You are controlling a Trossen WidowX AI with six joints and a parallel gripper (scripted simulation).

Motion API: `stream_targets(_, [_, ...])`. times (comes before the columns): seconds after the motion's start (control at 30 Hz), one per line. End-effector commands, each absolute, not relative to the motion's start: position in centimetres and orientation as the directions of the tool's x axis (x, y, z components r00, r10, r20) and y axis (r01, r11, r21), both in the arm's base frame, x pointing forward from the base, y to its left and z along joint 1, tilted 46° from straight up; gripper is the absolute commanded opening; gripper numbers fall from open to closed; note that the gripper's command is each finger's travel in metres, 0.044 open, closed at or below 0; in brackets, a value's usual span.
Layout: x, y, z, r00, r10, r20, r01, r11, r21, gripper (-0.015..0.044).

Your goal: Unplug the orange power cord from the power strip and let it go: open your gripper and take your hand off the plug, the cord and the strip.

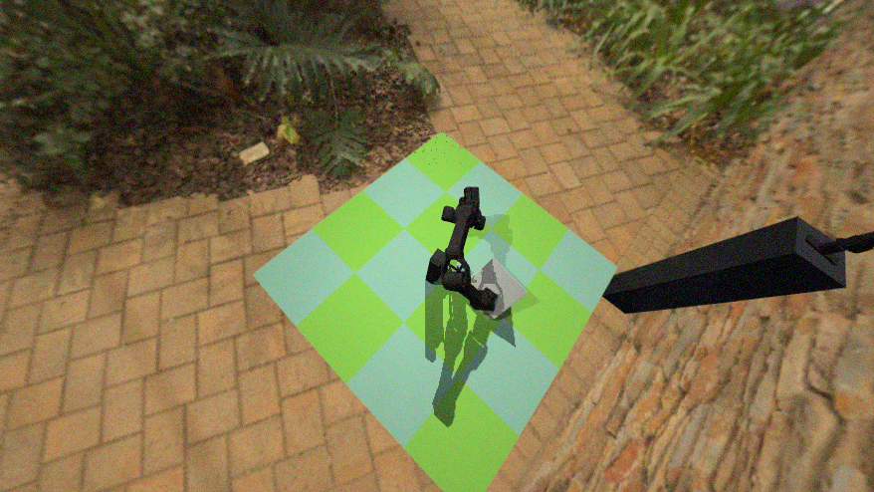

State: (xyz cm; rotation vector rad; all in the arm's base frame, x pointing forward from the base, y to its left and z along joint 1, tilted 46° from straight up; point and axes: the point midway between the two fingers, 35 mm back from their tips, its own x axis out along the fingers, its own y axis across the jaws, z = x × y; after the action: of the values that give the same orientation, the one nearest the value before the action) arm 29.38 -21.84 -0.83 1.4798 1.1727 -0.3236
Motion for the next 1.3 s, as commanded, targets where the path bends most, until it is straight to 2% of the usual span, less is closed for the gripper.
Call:
stream_targets(0.0, [26.8, -14.9, 1.3, 0.246, 0.634, -0.734, 0.947, 0.003, 0.32, 0.016])
stream_targets(0.13, [25.6, -12.3, 2.4, 0.153, 0.689, -0.708, 0.983, -0.033, 0.18, 0.016])
stream_targets(1.27, [25.3, -10.0, 4.5, 0.152, 0.69, -0.707, 0.983, -0.033, 0.179, 0.016])
